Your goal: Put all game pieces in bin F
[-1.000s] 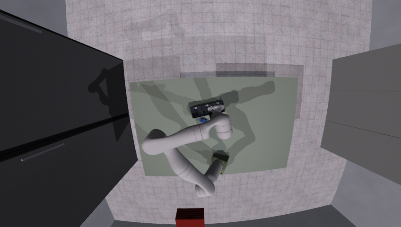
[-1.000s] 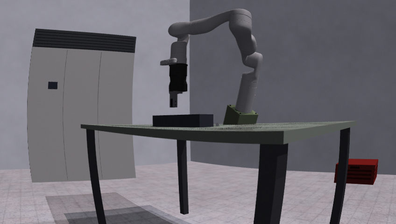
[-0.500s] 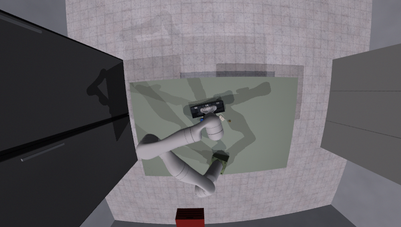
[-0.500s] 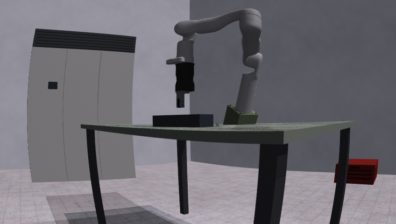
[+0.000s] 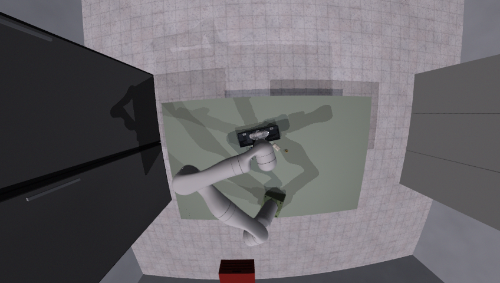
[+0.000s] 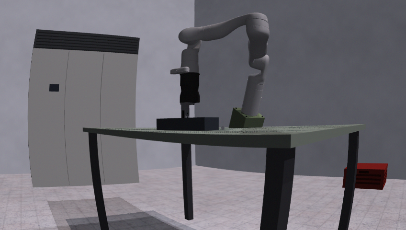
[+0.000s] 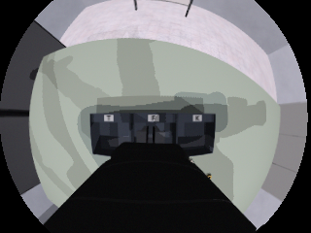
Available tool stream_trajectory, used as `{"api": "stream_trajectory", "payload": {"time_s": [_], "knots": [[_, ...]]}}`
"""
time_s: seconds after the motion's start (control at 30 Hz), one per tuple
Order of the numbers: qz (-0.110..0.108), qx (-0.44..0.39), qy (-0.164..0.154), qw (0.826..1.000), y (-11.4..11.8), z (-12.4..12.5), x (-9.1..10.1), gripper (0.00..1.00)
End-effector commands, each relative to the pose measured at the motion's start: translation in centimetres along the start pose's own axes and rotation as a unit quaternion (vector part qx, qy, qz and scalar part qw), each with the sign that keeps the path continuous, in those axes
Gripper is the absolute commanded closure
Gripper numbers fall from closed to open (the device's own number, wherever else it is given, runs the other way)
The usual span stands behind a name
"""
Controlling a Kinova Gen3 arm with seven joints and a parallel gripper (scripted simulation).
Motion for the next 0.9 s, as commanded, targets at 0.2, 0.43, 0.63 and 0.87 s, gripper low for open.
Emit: {"api": "stream_trajectory", "payload": {"time_s": [0.2, 0.43, 0.63, 0.87], "knots": [[-0.001, 0.0, -0.002, 1.0, 0.1, -0.1, -2.2, 0.69], [-0.001, 0.0, -0.002, 1.0, 0.1, -0.1, -2.3, 0.69], [-0.001, 0.0, -0.002, 1.0, 0.1, -0.1, -2.3, 0.69], [-0.001, 0.0, -0.002, 1.0, 0.1, -0.1, -2.3, 0.69]]}}
Point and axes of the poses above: the point where the finger pads meet when closed, its own x axis back along the fingers, its own y axis across the jaws, z = x × y, the point moved 8 cm from there along x, back along the fingers, and after that the axes turned 6 degrees about x, right-handed, at the moved point
